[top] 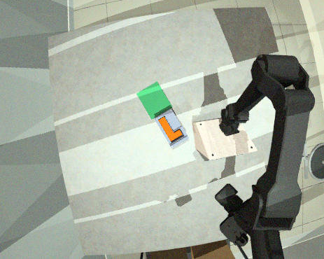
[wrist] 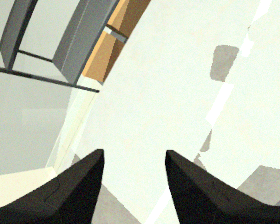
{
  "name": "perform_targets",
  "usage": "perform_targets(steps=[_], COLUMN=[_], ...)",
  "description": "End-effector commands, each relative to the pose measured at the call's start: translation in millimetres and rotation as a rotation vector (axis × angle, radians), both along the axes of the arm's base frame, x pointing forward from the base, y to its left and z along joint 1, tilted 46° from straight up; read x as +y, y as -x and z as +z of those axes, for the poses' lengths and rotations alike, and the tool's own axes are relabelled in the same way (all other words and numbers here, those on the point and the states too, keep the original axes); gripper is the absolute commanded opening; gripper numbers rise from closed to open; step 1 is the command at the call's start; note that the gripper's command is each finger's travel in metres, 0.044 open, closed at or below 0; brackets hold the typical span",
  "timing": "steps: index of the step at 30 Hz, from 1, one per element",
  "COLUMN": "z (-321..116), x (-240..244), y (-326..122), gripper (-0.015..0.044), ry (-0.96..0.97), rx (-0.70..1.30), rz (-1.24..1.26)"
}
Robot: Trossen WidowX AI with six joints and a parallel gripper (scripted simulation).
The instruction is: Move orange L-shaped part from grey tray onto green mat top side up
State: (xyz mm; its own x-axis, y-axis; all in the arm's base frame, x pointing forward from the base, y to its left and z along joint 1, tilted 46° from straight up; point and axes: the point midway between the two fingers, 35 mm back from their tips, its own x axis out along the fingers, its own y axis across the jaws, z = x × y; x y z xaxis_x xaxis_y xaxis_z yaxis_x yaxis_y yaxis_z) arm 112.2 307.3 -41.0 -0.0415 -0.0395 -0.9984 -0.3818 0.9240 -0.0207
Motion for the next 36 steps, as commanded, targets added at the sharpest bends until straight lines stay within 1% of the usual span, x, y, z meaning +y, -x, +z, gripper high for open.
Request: perform_targets(steps=[1,4,7,11,13,19,22,26,36], z=[4.5,12.3,24.4,46.3,54.4,52.9,35.9,5.3,-0.4], x=[-59.1,-114.5,-174.3,-252.5,-276.2,-281.2,-296.9,-330.0,-335.8], y=[-46.8,-77.7,-98.2,-108.4,-108.0,-108.0,-108.6,-103.2,-102.6], gripper=[0.0180,0.0180,0.0180,0.0180,0.0180,0.0180,0.0180,0.0180,0.0180], ry=[0.155,0.304,0.465,0.679,0.743,0.751,0.749,0.753,0.754], rx=[-0.064,-0.097,-0.099,-0.046,-0.017,-0.013,-0.013,-0.013,-0.013], rz=[-0.041,-0.075,-0.097,-0.102,-0.099,-0.098,-0.097,-0.098,-0.098])
